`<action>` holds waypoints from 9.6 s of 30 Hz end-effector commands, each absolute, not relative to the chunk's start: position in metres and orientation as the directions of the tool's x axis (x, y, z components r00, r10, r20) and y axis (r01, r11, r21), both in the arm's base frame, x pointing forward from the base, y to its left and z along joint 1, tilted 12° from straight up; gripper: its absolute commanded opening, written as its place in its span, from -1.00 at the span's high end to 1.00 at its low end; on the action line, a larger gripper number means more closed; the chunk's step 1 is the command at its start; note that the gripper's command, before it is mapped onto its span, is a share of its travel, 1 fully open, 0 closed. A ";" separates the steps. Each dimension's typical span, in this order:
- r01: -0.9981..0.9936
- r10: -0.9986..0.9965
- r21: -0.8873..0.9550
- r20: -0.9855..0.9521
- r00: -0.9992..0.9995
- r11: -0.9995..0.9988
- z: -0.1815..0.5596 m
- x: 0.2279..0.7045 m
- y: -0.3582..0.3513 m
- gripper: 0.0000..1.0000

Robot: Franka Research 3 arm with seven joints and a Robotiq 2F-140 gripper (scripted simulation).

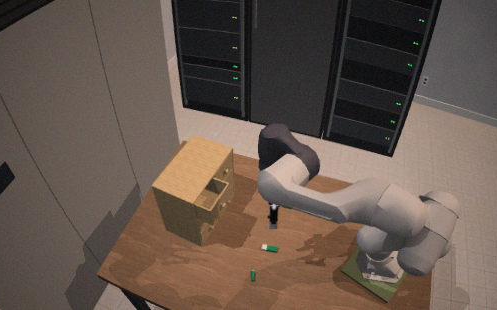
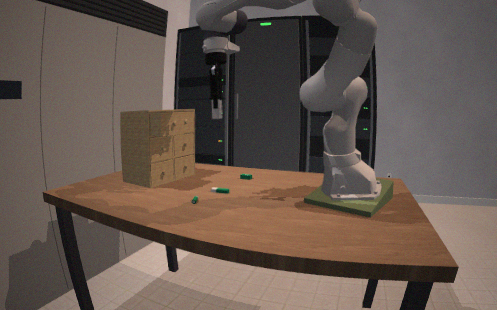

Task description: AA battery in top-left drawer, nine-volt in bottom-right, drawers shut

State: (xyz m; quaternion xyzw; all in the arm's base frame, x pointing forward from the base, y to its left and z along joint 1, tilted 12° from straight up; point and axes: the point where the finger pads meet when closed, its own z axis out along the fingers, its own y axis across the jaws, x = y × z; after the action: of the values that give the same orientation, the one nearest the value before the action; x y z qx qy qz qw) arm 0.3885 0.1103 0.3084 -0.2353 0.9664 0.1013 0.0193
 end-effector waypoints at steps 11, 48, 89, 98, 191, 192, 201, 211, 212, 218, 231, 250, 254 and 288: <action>-0.880 -0.864 0.065 -0.168 -0.475 0.471 0.245 0.425 0.145 0.60; -0.871 -0.859 -0.139 -0.151 0.488 -0.471 0.143 0.415 0.246 0.60; -0.852 -0.841 -0.145 -0.146 0.522 -0.503 0.123 0.414 0.254 0.65; -0.852 -0.841 -0.145 -0.146 0.522 -0.503 0.100 0.416 0.258 0.65; -0.852 -0.841 -0.145 -0.146 0.522 -0.503 0.087 0.416 0.262 0.65; -0.852 -0.841 -0.145 -0.146 0.522 -0.503 0.087 0.416 0.262 0.65; -0.852 -0.841 -0.145 -0.146 0.522 -0.503 0.087 0.416 0.262 0.65; -0.852 -0.841 -0.145 -0.146 0.522 -0.503 0.087 0.416 0.262 0.65; -0.852 -0.841 -0.145 -0.146 0.522 -0.503 0.087 0.416 0.262 0.65; -0.852 -0.841 -0.145 -0.146 0.522 -0.503 0.087 0.416 0.262 0.65; -0.852 -0.841 -0.145 -0.146 0.522 -0.503 0.085 0.416 0.263 0.65; -0.852 -0.841 -0.145 -0.146 0.522 -0.503 0.067 0.417 0.266 0.65; -0.852 -0.841 -0.145 -0.146 0.522 -0.503 0.067 0.417 0.266 0.65; -0.852 -0.841 -0.145 -0.146 0.522 -0.503 0.067 0.417 0.266 0.89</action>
State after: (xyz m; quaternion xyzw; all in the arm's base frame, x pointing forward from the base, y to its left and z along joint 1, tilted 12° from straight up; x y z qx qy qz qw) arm 0.4166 0.2658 0.0667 -0.8672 0.4870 0.0287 0.0992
